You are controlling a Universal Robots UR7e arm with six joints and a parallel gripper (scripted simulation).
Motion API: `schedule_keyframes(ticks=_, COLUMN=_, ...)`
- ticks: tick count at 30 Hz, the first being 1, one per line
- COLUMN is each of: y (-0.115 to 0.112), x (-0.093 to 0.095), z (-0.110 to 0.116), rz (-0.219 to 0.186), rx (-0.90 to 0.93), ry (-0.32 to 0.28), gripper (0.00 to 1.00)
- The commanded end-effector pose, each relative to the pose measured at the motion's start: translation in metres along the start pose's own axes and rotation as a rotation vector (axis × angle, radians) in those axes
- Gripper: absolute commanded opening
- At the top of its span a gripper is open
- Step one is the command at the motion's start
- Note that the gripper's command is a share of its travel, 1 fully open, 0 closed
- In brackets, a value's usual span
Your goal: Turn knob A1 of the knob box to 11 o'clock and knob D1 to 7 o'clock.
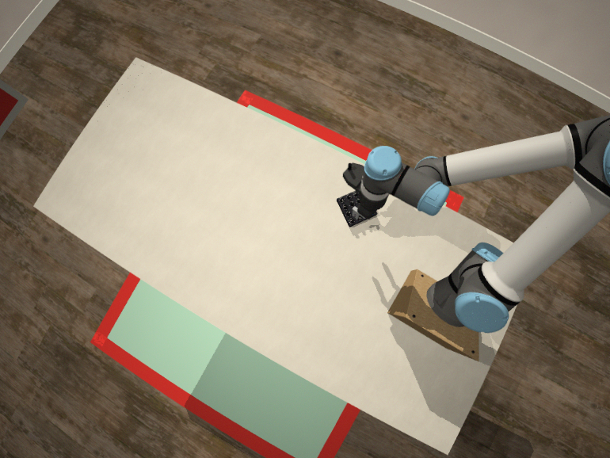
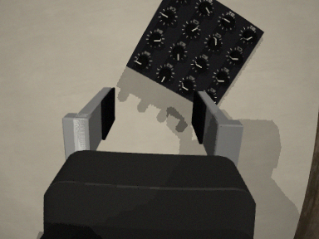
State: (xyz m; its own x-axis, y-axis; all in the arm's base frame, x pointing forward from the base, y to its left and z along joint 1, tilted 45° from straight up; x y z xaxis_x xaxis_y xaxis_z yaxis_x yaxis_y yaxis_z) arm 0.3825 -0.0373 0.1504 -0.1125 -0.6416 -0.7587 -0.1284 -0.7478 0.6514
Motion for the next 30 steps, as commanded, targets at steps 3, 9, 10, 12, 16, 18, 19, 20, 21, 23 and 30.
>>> schedule_keyframes(ticks=3, y=0.005, x=0.024, z=-0.012, rz=0.014, rx=0.175, ry=0.048, gripper=1.00)
schedule_keyframes(ticks=9, y=0.012, x=0.042, z=-0.016, rz=0.023, rx=0.319, ry=0.077, gripper=1.00)
schedule_keyframes(ticks=10, y=0.013, x=0.045, z=-0.016, rz=0.025, rx=0.343, ry=0.082, gripper=1.00)
schedule_keyframes(ticks=12, y=0.015, x=0.050, z=-0.016, rz=0.028, rx=0.386, ry=0.091, gripper=1.00)
schedule_keyframes(ticks=16, y=0.017, x=0.054, z=-0.016, rz=0.030, rx=0.421, ry=0.098, gripper=1.00)
schedule_keyframes(ticks=18, y=0.019, x=0.057, z=-0.016, rz=0.032, rx=0.450, ry=0.104, gripper=1.00)
schedule_keyframes(ticks=19, y=0.019, x=0.059, z=-0.016, rz=0.033, rx=0.462, ry=0.106, gripper=1.00)
schedule_keyframes(ticks=20, y=0.020, x=0.060, z=-0.016, rz=0.034, rx=0.472, ry=0.108, gripper=1.00)
schedule_keyframes(ticks=21, y=0.020, x=0.061, z=-0.016, rz=0.035, rx=0.480, ry=0.110, gripper=1.00)
schedule_keyframes(ticks=23, y=0.021, x=0.062, z=-0.015, rz=0.035, rx=0.493, ry=0.113, gripper=1.00)
schedule_keyframes(ticks=30, y=0.022, x=0.063, z=-0.015, rz=0.036, rx=0.506, ry=0.116, gripper=1.00)
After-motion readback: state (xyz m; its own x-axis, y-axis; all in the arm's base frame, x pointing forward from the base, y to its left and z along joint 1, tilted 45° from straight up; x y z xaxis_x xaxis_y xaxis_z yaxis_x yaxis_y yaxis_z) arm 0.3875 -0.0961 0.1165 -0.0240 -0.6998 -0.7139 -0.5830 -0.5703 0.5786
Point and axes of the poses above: the point where the finger pads meet when closed, its own x axis out along the fingers, its own y axis across the jaws, z = x × y, the point moved 7 cm from there along -x, back along the fingers, and after that the axes turned 2 degrees about -x, right-handed, at the moved point
